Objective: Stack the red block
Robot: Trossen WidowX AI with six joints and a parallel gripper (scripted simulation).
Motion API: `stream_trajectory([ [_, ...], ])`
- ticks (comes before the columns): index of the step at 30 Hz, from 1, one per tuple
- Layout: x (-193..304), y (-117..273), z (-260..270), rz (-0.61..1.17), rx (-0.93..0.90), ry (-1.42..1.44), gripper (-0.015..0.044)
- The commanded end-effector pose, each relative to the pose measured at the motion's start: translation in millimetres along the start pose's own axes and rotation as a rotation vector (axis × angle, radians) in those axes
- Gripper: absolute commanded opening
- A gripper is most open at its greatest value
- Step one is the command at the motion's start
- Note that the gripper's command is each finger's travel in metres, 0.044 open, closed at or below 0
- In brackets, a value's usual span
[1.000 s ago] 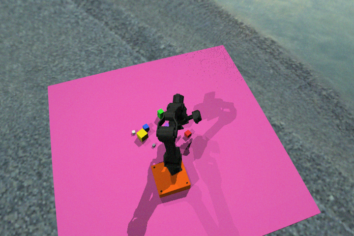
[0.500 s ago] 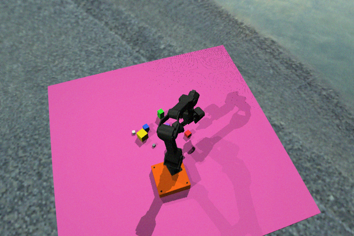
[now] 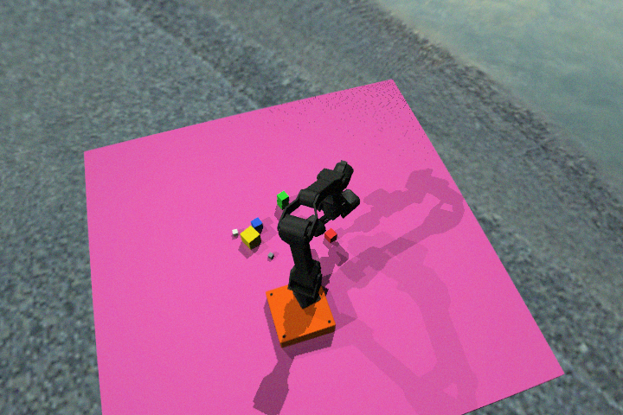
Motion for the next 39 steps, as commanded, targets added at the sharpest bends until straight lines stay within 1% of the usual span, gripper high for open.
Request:
stream_trajectory([
  [1,2.6,-23.5,5.8,0.009,-0.023,0.001,0.0440],
  [9,3.1,-27.6,5.0,0.009,-0.023,0.001,0.0440],
  [30,3.9,-61.7,5.8,0.009,-0.023,0.001,0.0440],
  [39,3.9,-62.8,5.9,0.009,-0.023,0.001,0.0440],
])
Point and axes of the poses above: the point midway between the two fingers, 35 mm back from their tips, its own y axis back along the fingers, its own z axis across the jaws, x = y × z, the point moved 2 cm from there along y, back along the fingers, and after that the axes turned 10 degrees about -y, right-handed, at the moved point
